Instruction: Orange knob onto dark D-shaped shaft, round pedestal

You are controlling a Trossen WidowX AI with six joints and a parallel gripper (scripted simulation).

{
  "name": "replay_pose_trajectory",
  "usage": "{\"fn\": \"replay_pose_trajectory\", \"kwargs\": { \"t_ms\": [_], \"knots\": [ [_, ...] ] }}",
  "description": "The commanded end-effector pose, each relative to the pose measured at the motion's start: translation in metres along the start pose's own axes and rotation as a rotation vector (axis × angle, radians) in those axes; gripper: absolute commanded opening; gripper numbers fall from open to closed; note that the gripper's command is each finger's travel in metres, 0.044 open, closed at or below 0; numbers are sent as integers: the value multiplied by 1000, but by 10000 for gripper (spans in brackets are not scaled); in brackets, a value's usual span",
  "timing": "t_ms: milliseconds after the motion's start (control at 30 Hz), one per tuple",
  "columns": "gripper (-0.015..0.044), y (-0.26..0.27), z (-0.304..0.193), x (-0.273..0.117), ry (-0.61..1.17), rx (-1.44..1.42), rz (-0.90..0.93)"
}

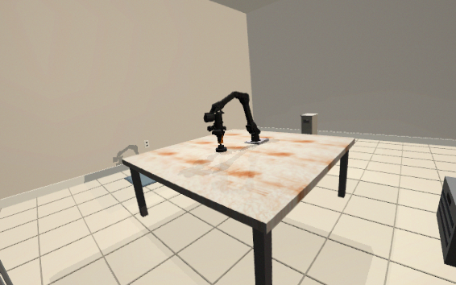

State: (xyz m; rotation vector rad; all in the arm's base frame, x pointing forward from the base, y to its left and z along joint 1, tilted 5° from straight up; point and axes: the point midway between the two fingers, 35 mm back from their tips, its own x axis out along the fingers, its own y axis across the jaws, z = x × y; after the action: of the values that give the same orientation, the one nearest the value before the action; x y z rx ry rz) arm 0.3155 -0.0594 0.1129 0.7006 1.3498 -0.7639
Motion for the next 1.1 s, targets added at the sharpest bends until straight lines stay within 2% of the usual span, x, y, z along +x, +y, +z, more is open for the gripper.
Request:
{"fn": "replay_pose_trajectory", "kwargs": {
  "t_ms": [0, 200, 433, 1067],
  "knots": [
    [0, 1, 1, -1, -2, 5, 2],
    [0, 1, 1, -5, -2, 14, 2],
    [0, 1, 1, -3, -2, 215, 2],
    [0, 0, 1, 0, -2, 215, 2]
  ]
}}
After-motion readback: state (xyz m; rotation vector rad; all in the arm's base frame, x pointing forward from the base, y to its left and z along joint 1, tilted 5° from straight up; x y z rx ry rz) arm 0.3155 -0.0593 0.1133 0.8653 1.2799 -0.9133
